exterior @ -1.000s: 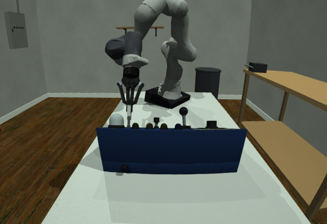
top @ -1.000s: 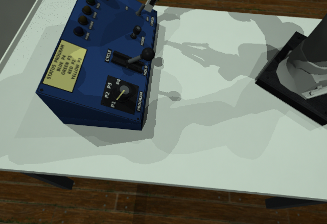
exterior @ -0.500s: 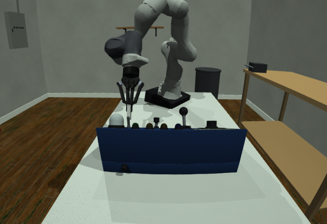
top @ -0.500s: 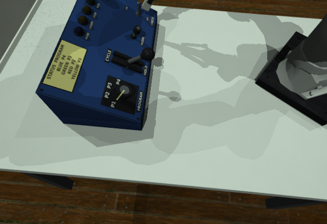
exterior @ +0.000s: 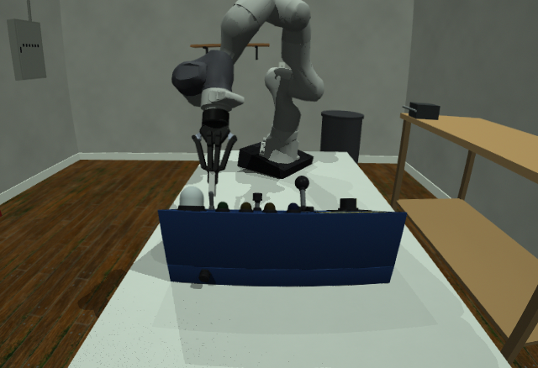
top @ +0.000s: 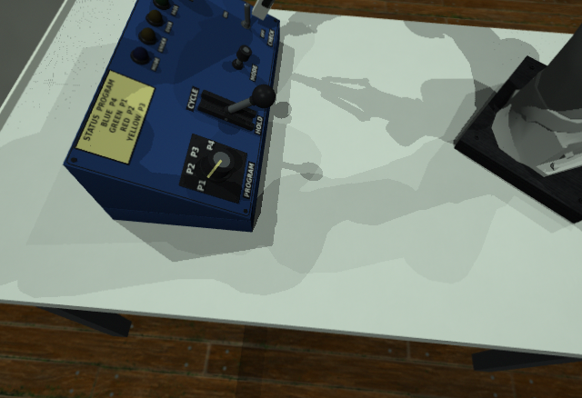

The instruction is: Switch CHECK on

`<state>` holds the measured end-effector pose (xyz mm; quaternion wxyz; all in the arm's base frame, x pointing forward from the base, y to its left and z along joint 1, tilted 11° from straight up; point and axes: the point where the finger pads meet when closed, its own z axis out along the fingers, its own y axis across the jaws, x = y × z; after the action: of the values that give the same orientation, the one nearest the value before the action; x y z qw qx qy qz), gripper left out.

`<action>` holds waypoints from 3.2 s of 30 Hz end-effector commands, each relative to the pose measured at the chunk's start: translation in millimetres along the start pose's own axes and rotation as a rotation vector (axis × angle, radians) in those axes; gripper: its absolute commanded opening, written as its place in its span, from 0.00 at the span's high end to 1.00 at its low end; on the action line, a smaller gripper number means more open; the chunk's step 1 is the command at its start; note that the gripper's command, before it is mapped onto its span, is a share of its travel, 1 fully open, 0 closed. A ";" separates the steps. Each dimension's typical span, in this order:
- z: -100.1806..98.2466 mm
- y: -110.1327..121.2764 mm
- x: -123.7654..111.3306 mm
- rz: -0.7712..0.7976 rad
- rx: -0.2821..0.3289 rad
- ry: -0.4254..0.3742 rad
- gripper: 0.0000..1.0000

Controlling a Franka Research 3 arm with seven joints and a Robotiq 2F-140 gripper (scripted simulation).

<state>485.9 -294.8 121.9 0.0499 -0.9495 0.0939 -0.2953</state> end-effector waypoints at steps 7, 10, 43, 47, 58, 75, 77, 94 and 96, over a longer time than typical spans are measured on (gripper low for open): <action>0.2 -0.7 -0.6 0.006 0.003 -0.002 1.00; 0.2 -0.7 -2.9 0.006 0.003 -0.002 1.00; -74.3 -0.6 -12.2 0.006 0.003 -0.002 1.00; -93.1 -0.5 -12.2 0.006 0.003 -0.002 1.00; -102.7 -0.5 -12.2 0.006 0.003 -0.002 0.00; -102.7 -0.5 -12.2 0.006 0.003 -0.002 0.00; -102.7 -0.5 -12.2 0.006 0.003 -0.002 0.00; -102.7 -0.5 -12.2 0.006 0.003 -0.002 0.00; -102.7 -0.5 -12.2 0.006 0.003 -0.002 0.00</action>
<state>417.4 -296.3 198.0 0.0512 -0.9496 0.0953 -0.2941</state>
